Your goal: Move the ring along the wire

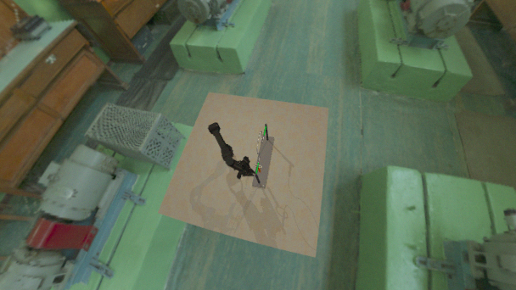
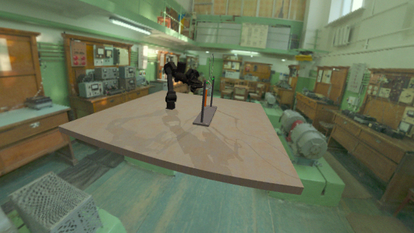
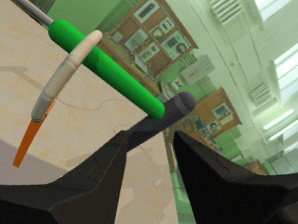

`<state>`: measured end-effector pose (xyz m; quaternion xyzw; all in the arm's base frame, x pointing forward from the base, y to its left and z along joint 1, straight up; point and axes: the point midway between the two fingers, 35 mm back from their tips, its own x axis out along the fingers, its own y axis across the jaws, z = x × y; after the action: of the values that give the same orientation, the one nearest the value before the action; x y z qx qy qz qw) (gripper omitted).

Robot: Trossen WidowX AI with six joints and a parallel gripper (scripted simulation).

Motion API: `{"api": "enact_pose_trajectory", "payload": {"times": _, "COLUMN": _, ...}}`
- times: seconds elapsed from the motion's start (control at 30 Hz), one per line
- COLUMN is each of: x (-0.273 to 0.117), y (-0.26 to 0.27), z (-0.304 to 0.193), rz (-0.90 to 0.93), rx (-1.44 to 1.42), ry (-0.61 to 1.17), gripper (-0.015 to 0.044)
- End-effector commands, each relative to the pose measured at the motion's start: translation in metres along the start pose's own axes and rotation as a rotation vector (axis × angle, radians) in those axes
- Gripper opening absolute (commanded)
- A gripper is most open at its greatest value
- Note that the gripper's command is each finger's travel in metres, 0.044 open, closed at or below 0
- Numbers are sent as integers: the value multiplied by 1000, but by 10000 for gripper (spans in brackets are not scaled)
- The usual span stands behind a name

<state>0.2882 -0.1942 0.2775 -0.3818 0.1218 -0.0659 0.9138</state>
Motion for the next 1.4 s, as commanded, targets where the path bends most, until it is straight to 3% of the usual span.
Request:
{"api": "enact_pose_trajectory", "payload": {"times": 0.0, "x": 9, "y": 20, "z": -34, "rz": 28, "rx": 113, "ry": -21, "gripper": 160}}
{"api": "enact_pose_trajectory", "payload": {"times": 0.37, "x": -4, "y": 94, "z": -106, "rz": 99, "rx": 448, "ry": -114, "gripper": 160}}
{"api": "enact_pose_trajectory", "payload": {"times": 0.7, "x": -51, "y": 166, "z": -117, "rz": 188, "rx": 742, "ry": -182, "gripper": 160}}
{"api": "enact_pose_trajectory", "payload": {"times": 1.37, "x": -40, "y": 160, "z": -105, "rz": 196, "rx": 759, "ry": -182, "gripper": 160}}
